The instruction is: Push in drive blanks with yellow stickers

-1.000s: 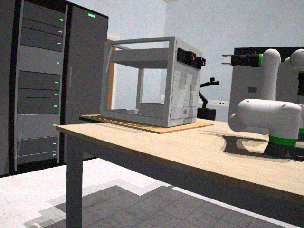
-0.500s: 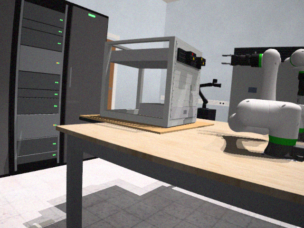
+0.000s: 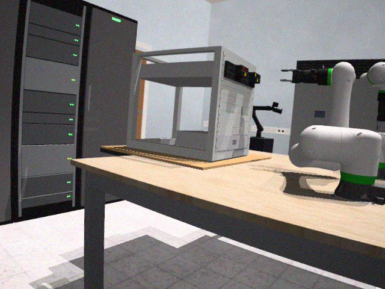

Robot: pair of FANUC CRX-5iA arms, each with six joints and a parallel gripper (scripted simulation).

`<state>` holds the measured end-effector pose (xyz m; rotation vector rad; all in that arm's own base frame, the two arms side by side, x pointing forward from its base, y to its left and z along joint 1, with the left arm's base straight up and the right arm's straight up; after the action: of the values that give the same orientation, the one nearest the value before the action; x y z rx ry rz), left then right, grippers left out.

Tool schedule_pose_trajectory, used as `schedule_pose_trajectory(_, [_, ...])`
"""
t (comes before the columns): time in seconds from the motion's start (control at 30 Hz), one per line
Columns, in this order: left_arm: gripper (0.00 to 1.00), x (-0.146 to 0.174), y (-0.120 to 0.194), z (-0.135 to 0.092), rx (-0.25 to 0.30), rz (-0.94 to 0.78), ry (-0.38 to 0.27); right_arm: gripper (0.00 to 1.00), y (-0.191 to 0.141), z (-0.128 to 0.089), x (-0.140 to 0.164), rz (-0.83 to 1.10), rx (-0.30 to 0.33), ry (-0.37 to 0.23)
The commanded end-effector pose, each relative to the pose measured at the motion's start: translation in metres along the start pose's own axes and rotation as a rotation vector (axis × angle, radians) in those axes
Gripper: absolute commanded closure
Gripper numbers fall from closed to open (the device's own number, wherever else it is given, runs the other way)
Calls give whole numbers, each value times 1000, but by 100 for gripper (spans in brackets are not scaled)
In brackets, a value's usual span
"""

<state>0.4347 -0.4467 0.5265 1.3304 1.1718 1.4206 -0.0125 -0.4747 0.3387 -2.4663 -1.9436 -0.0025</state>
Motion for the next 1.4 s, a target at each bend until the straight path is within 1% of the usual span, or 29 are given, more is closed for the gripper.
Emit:
schedule_pose_trajectory(0.0, [0,0,1,1,-2,-2,2,0,0,-1,0,0,0,-2])
schedule_pose_trajectory(0.2, [0,-9,3,10,-2,-2,3,0,0,-1,0,0,0,-2])
schedule_pose_trajectory(0.37, [0,-24,7,25,-2,-2,3,0,0,-1,0,0,0,-2])
schedule_pose_trajectory(0.53, [0,-44,12,46,-2,-2,3,0,0,-1,0,0,0,-2])
schedule_pose_trajectory(0.6, [0,-44,12,46,-2,-2,3,0,0,-1,0,0,0,-2])
schedule_pose_trajectory(0.9, [0,-81,21,85,-2,-2,3,0,0,-1,0,0,0,-2])
schedule_pose_trajectory(1.1, [0,-101,26,106,-2,-2,3,0,0,-1,0,0,0,-2])
schedule_pose_trajectory(1.17, [0,-101,26,106,-2,-2,3,0,0,-1,0,0,0,-2])
schedule_pose_trajectory(1.37, [0,-115,30,120,-3,-2,3,0,0,-1,0,0,0,-2])
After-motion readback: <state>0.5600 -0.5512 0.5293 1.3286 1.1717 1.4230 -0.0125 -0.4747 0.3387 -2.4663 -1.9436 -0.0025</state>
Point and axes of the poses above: on each arm, the point where the finger pads meet when closed, its own z axis out along the fingers, its own y axis across the jaws, x = y × z, the point moved 5 cm from there along -z, back along the fingers, and after that the axes turned 12 degrees about z, right-handed, at the moved point
